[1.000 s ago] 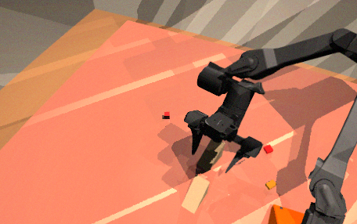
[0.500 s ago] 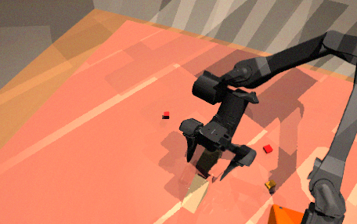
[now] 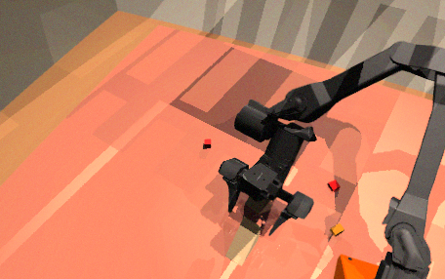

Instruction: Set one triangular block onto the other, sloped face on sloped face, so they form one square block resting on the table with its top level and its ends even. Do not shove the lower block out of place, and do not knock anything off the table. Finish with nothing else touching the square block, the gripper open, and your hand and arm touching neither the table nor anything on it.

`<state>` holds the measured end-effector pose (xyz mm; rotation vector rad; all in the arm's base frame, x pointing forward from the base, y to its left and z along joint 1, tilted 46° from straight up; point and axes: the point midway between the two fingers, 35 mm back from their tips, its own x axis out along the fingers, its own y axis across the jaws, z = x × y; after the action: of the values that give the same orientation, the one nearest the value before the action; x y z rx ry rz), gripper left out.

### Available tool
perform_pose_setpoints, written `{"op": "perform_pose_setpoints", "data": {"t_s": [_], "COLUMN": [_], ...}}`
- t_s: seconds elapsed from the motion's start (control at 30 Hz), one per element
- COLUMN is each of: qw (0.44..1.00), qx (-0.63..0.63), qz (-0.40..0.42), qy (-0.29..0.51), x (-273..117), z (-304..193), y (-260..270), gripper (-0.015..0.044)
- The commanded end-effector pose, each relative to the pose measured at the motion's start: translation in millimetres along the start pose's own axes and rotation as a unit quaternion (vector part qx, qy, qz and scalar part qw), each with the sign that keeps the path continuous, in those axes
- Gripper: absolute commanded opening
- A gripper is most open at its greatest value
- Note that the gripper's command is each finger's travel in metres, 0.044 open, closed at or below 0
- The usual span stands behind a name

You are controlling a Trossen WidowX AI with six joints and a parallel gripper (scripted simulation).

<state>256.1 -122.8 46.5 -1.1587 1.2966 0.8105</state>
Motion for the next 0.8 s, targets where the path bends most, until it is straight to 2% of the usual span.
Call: {"op": "perform_pose_setpoints", "data": {"t_s": [0.0, 0.77], "qw": [1.000, 1.000], "qx": [-0.003, -0.003], "qz": [0.004, 0.005], "qy": [-0.003, -0.003], "x": [8.8, 44.2], "z": [1.2, 1.8], "y": [2.1, 7.6], "gripper": [0.0440, 0.0440]}}
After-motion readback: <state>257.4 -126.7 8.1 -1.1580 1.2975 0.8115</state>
